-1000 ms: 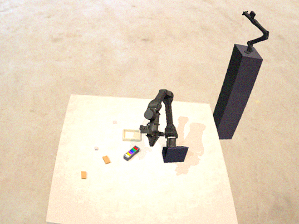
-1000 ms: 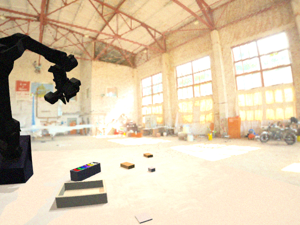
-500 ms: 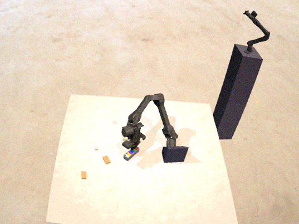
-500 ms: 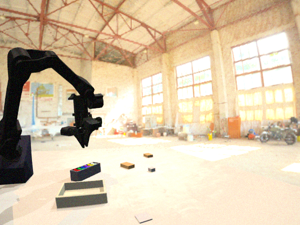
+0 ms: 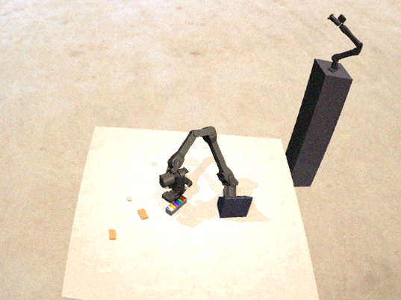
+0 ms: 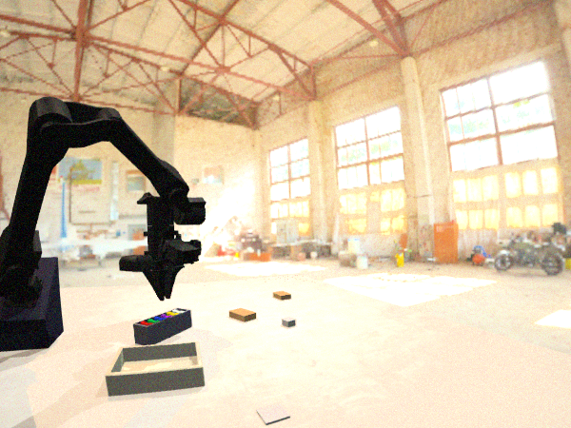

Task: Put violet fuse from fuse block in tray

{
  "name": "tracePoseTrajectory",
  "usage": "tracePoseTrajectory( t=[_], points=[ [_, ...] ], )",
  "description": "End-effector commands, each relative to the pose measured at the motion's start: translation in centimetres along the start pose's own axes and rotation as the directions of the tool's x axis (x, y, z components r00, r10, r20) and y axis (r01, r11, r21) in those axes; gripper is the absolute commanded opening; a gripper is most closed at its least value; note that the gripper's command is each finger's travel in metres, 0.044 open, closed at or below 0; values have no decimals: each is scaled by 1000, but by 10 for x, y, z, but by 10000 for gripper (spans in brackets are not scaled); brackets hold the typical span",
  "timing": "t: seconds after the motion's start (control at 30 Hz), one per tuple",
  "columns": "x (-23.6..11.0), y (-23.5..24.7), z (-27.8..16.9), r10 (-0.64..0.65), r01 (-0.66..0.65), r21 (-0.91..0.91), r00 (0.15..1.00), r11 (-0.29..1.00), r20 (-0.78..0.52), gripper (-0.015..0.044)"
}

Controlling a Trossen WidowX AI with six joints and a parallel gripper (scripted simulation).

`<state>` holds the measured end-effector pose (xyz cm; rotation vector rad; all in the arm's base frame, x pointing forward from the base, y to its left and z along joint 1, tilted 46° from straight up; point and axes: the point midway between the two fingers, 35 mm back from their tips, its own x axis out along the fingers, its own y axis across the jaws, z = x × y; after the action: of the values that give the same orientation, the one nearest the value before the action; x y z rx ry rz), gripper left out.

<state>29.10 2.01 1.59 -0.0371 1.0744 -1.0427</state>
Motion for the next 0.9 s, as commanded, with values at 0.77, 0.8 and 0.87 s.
tracePoseTrajectory(
  t=[0.77,0.8,0.87],
  points=[
    [28,0,1,-7,7,-5,1000,1000,2,73],
    [29,0,1,-7,7,-5,1000,1000,2,73],
    [30,0,1,-7,7,-5,1000,1000,2,73]
  ],
)
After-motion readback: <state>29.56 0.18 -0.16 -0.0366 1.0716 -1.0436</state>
